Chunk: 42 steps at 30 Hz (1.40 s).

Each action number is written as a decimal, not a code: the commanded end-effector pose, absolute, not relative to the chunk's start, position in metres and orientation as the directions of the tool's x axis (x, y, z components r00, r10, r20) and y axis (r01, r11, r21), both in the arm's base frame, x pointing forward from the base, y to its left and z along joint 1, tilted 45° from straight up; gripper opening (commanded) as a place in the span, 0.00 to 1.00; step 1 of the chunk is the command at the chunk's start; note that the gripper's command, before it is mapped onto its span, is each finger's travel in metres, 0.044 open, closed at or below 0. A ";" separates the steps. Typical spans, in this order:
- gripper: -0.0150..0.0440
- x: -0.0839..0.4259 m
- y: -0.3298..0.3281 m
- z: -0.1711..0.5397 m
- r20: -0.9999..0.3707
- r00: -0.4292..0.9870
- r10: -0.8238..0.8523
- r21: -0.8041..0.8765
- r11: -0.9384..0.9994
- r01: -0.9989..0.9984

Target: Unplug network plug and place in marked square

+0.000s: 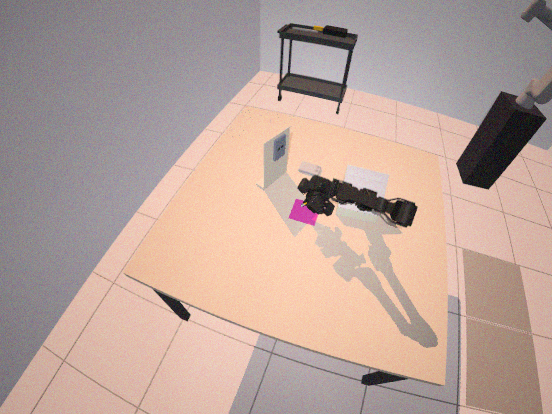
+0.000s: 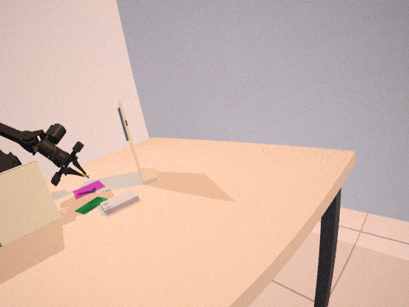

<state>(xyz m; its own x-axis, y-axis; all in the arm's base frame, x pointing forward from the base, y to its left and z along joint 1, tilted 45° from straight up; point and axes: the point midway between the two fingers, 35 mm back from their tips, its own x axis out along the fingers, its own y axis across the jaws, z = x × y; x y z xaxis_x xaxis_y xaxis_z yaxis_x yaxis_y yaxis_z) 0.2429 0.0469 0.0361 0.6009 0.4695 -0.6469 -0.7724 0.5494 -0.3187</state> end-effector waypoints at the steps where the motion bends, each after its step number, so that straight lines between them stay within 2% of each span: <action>1: 0.25 0.242 0.050 0.031 -0.652 0.597 0.468 -0.311 0.553 -0.773; 42: 0.25 0.240 0.076 0.010 -0.645 0.601 0.471 -0.311 0.557 -0.770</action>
<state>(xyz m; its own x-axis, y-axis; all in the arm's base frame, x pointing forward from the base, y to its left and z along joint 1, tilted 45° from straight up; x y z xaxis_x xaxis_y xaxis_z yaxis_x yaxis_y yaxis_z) 0.2405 0.0752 0.0117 0.6019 0.4740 -0.6426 -0.7712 0.5539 -0.3138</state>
